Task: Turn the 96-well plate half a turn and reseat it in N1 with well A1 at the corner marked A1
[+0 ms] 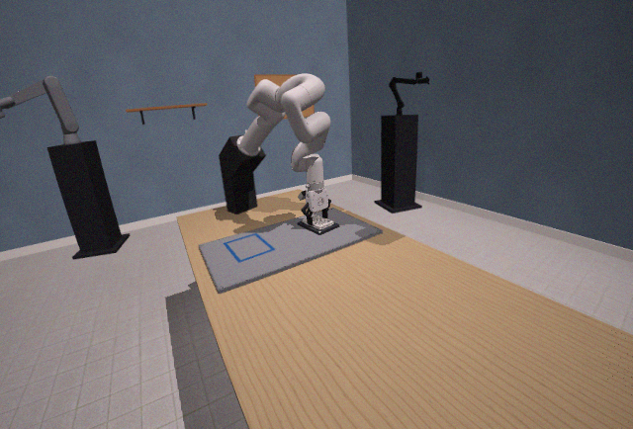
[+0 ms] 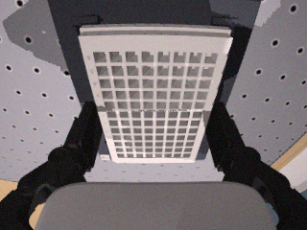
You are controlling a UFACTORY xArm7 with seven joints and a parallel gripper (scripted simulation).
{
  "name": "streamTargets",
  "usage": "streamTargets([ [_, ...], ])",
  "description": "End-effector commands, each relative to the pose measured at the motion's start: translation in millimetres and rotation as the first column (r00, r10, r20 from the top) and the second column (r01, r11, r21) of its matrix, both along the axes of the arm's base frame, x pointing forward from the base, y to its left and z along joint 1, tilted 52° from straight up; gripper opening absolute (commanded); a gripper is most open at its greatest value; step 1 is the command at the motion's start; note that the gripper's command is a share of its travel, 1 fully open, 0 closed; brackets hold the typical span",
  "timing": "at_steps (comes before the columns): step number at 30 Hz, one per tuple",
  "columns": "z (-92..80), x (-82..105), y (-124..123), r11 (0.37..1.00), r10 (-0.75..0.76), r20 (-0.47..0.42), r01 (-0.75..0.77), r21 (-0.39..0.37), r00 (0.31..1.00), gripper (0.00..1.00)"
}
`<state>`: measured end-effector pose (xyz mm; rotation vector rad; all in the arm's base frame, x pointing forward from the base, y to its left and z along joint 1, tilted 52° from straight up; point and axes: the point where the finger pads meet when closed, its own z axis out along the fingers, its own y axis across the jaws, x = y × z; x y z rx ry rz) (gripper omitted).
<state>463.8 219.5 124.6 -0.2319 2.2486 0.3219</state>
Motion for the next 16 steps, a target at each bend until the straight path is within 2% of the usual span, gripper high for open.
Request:
streamTargets([
  [1, 0.3, -0.2, 0.1, 1.0, 0.001, 0.001, -0.001, 0.0, 1.0, 1.0],
  [9, 0.3, -0.2, 0.1, 1.0, 0.001, 0.001, -0.001, 0.0, 1.0, 1.0],
  [16, 8.5, -9.8, -3.9, 1.0, 0.0, 0.001, 0.0, 0.0, 1.0, 1.0],
])
